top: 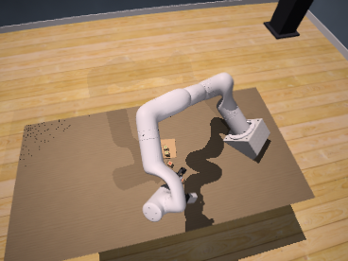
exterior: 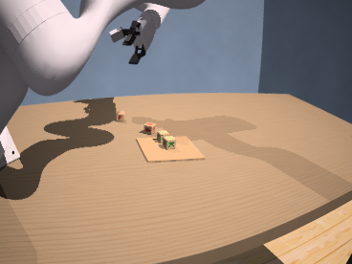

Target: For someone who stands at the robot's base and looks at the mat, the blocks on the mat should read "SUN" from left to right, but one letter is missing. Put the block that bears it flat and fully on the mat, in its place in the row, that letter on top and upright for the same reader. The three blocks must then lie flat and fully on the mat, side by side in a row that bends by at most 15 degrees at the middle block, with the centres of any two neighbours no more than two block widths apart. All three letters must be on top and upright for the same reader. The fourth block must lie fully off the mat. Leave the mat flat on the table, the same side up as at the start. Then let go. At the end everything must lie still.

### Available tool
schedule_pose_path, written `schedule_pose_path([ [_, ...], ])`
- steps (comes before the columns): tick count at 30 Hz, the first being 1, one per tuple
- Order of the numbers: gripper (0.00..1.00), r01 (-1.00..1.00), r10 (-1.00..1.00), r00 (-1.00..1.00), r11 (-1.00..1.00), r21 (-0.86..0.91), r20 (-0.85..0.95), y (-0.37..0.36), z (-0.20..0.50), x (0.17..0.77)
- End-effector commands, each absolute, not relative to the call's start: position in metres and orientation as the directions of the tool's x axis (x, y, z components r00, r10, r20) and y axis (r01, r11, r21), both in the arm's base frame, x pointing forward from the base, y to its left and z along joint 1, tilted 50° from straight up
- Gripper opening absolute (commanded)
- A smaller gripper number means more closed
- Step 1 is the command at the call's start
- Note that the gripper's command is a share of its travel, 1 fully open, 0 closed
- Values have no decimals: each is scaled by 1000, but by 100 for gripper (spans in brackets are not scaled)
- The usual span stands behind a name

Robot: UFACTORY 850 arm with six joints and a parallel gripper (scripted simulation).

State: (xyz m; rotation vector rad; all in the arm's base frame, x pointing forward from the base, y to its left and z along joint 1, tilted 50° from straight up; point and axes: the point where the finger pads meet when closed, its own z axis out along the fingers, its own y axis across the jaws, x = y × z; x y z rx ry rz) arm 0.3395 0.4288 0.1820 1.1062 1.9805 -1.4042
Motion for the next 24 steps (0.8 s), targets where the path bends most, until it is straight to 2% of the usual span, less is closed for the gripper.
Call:
schedule_pose_path([
  [1,100,822,342,-565,153,-549,-751,429,183,339],
  [19,100,819,344,-569,155,-552,-747,429,182,340],
  [24,100,730,381,-677,236,-641,-630,418,175,344],
])
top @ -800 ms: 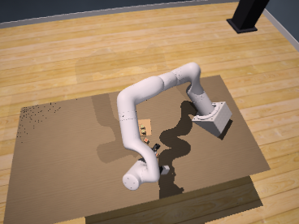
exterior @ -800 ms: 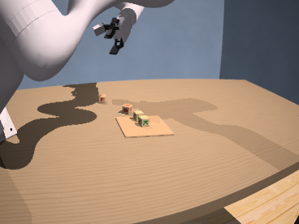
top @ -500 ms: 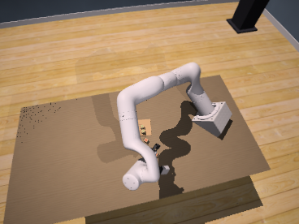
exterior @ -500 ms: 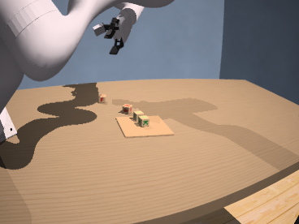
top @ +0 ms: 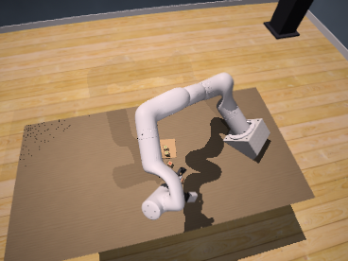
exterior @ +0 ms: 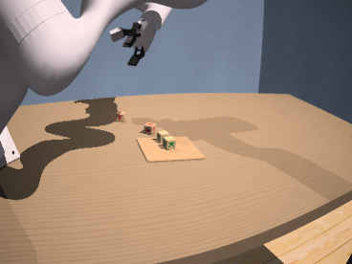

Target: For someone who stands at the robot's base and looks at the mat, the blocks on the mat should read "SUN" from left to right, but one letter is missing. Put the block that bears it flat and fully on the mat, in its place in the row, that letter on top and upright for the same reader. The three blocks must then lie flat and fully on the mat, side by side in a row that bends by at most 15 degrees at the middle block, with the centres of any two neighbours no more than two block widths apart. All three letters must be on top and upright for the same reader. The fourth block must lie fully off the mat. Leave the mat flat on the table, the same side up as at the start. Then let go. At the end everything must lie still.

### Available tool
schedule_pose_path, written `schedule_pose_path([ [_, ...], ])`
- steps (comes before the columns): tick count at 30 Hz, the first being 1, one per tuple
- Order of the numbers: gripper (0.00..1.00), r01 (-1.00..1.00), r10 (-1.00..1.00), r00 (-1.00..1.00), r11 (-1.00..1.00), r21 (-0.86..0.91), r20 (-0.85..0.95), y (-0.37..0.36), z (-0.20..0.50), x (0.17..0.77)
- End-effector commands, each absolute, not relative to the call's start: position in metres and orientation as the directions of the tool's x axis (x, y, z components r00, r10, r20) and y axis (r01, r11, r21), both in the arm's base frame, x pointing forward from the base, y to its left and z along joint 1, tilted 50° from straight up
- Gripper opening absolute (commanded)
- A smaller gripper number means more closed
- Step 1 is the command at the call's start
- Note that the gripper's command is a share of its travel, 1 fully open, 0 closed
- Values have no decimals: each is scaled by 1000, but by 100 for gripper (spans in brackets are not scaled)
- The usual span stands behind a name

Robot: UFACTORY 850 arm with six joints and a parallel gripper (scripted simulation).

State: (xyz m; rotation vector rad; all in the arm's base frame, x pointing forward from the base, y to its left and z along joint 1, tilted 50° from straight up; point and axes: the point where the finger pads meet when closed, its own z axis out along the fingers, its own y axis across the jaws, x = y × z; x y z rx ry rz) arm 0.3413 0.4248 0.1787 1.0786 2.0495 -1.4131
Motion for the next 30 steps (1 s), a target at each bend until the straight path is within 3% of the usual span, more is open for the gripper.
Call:
schedule_pose_path([
  [1,100,713,386,-694,252,-654,-608,417,173,345],
  [15,100,425,379,-892,518,-742,-246,391,154,354],
  [30,100,91,187,-978,786,-611,96,367,137,358],
])
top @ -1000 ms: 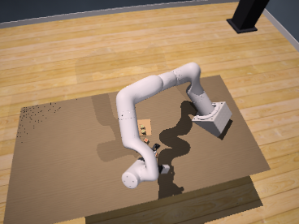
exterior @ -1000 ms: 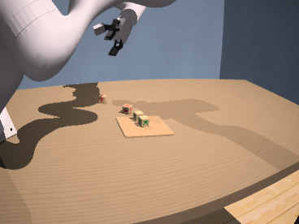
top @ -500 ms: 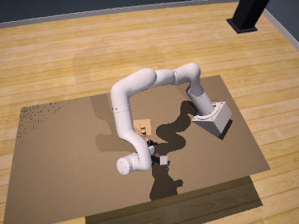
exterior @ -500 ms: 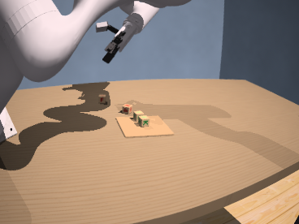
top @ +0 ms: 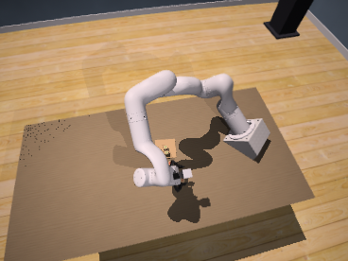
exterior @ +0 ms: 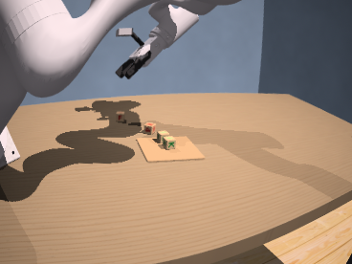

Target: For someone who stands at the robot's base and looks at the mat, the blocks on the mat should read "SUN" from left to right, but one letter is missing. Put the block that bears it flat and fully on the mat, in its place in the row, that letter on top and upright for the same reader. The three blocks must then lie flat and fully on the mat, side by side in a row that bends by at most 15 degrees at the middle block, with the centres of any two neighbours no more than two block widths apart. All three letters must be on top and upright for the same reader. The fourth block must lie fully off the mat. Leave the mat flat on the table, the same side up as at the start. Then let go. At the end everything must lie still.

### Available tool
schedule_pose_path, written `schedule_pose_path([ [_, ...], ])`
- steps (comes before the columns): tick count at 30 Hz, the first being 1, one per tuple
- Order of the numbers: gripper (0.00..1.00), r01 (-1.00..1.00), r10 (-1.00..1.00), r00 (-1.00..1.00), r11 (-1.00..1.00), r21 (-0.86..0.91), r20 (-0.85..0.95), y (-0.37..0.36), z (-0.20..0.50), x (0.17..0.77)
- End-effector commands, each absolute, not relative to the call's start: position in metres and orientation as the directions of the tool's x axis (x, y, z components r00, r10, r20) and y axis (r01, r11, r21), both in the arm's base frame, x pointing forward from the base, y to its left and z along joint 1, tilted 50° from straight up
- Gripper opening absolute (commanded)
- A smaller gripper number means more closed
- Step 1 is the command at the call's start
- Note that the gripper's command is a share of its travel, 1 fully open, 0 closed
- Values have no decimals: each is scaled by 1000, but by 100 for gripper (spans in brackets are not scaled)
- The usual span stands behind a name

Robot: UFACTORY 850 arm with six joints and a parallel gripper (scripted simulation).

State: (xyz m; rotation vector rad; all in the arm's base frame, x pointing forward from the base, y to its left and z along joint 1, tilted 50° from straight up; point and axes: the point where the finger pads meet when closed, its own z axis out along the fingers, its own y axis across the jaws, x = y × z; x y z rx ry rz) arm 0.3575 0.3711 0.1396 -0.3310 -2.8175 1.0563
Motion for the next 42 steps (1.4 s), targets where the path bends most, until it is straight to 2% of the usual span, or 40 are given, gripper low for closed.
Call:
schedule_pose_path([
  [1,100,70,170,-979,799,-597,112,365,136,359],
  [42,100,46,148,-980,814,-579,131,364,135,359],
])
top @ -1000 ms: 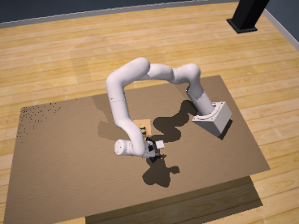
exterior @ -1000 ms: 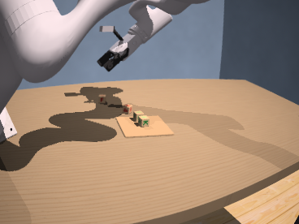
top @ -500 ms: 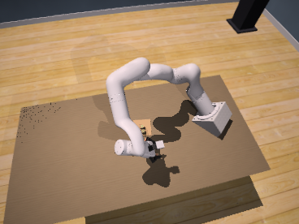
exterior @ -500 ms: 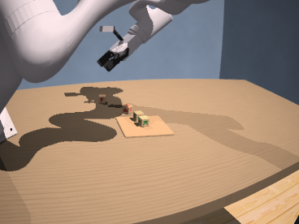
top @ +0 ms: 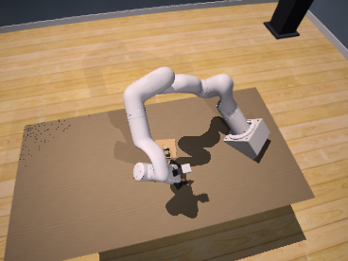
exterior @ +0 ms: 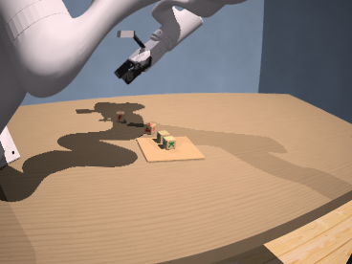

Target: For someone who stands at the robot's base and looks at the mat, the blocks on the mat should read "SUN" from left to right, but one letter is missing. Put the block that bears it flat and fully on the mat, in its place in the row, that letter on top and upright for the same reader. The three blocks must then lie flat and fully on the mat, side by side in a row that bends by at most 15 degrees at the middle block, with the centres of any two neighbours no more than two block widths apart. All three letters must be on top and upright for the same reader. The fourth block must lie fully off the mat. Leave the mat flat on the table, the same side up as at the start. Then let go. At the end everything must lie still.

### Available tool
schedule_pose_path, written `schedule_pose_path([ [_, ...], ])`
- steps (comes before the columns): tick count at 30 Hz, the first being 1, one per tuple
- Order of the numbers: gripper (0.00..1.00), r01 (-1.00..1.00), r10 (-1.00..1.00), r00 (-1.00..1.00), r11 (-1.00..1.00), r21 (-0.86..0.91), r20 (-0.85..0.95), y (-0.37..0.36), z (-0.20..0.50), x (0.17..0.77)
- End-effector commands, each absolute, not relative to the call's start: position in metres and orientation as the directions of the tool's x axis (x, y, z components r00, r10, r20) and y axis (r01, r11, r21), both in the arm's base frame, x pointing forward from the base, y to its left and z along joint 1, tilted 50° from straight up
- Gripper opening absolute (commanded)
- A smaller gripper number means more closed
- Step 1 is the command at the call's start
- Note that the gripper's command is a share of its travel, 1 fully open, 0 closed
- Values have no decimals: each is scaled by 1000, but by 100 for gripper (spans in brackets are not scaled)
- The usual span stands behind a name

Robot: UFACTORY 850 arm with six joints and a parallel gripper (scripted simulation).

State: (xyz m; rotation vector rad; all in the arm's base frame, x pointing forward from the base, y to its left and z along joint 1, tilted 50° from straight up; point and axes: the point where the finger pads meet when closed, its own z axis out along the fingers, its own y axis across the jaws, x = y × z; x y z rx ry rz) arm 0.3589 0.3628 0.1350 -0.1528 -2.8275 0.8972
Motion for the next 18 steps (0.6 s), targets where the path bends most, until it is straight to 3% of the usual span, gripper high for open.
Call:
schedule_pose_path([
  [1,100,46,148,-980,814,-579,131,364,135,359],
  [11,100,46,148,-980,814,-579,131,363,137,359],
  [18,100,44,148,-980,813,-580,133,292,218,391],
])
